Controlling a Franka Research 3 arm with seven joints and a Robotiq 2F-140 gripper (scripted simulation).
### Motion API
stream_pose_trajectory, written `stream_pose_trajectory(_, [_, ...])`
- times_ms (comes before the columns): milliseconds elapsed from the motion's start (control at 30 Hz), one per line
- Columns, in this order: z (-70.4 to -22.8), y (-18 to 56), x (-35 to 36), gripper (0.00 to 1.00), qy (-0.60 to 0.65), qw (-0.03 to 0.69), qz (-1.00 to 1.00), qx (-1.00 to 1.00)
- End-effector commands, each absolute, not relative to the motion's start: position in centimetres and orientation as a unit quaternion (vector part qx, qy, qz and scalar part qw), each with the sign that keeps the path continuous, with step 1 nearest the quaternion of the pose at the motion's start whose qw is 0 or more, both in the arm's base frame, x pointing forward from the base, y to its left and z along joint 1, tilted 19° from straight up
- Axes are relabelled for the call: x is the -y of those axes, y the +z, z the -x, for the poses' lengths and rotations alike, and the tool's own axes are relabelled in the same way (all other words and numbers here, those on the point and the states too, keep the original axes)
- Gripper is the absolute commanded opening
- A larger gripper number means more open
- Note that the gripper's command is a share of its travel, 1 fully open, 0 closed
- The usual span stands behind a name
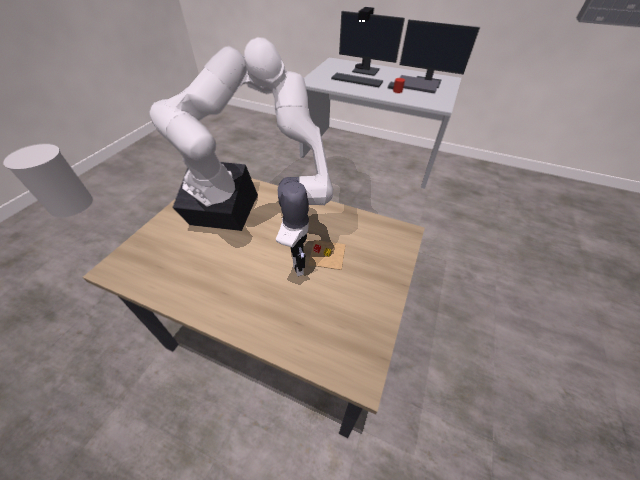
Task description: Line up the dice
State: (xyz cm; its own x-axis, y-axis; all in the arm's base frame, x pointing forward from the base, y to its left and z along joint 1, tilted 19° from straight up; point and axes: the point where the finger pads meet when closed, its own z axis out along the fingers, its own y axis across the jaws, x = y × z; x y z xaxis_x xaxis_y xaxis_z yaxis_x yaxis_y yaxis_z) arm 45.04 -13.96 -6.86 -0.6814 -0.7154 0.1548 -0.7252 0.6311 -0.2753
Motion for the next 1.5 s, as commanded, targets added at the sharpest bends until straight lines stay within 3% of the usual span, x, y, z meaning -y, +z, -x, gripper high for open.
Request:
stream_pose_trajectory(0, [-45.09, -6.89, 14.05, 0.25, 0.161, 0.015, -0.401, 0.902])
stream_pose_trajectory(400, [-45.09, -6.89, 14.05, 0.25, 0.161, 0.015, -0.401, 0.902])
stream_pose_trajectory(433, [-45.09, -6.89, 14.05, 0.13, 0.161, 0.015, -0.401, 0.902])
stream_pose_trajectory(1467, [-45.09, -6.89, 14.05, 0.13, 0.161, 0.015, -0.401, 0.902])
